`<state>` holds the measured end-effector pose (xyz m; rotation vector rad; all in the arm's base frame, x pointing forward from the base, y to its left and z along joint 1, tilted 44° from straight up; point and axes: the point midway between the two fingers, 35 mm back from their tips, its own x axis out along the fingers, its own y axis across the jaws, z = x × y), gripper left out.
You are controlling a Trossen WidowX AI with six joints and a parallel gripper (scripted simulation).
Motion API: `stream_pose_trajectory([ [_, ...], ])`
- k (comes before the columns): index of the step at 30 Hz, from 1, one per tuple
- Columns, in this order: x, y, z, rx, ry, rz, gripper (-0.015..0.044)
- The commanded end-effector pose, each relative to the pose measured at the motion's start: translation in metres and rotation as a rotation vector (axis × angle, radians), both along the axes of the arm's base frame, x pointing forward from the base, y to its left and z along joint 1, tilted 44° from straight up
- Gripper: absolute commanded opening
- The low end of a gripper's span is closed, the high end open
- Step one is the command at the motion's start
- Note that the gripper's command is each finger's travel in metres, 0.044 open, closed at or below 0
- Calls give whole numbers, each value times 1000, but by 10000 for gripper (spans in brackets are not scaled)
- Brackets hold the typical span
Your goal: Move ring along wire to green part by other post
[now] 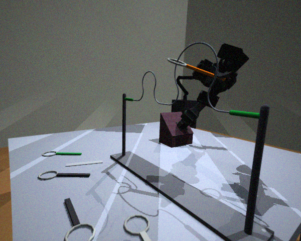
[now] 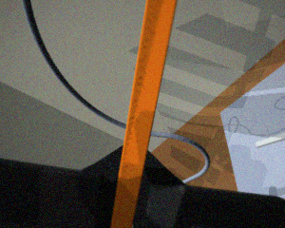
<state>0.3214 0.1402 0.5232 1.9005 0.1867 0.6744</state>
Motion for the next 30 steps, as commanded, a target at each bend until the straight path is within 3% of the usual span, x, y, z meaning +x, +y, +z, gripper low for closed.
stream_pose_trajectory([
  [1,0,-2,1,62,3,2,-150],
  [30,-1,-12,15,455,13,36,-150],
])
